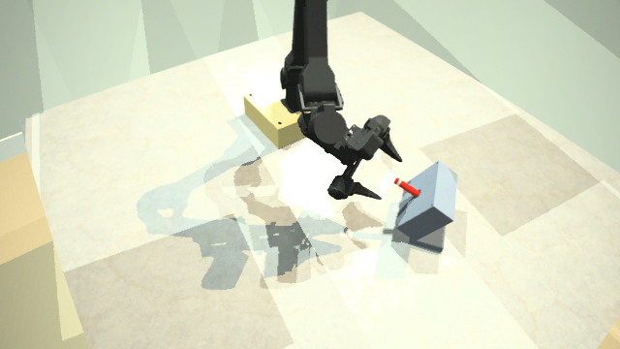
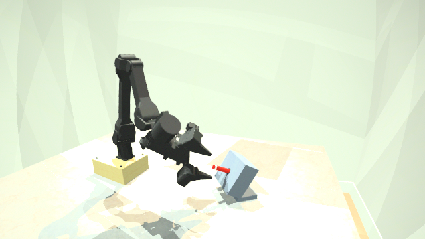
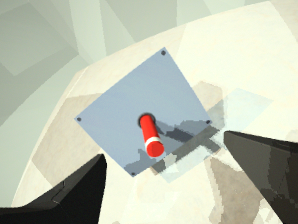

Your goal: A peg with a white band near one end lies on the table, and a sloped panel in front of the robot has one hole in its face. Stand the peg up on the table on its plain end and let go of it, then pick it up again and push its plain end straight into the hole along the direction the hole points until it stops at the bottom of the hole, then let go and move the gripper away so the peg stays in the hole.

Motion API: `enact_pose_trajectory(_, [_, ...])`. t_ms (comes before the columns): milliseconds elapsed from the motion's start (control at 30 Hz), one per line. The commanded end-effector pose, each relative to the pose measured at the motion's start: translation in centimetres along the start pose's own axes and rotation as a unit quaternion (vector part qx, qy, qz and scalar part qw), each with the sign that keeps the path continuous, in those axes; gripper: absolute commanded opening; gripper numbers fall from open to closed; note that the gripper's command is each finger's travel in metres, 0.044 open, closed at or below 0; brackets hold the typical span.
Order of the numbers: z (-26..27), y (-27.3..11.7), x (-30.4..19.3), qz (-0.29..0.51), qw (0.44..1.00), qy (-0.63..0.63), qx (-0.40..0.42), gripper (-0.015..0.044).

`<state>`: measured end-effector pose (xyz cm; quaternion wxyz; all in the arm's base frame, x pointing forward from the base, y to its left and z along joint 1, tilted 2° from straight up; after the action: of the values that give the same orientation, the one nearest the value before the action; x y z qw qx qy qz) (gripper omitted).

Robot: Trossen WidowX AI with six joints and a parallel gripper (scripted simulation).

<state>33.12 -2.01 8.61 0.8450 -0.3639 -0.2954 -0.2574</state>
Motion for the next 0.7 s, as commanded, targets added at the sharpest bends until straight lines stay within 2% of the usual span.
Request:
enact_pose_trajectory(0, [0.0,-0.5,0.0,0.0,1.0,-0.002,0.002,0.044])
enact_pose_trajectory(667, [-0.3,-3.5,-0.1,-0.003,1.0,0.001,0.002,0.044])
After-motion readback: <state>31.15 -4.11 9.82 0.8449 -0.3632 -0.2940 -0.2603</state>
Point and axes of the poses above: the point midway between the two fingers, 35 mm back from their tips, its own y axis out along the fingers, its own z axis across the jaws, x = y × z, the point moved 3 cm from there along -y, back along the fingers, and after that the axes turned 10 degrees about y, right-handed, at the moved point
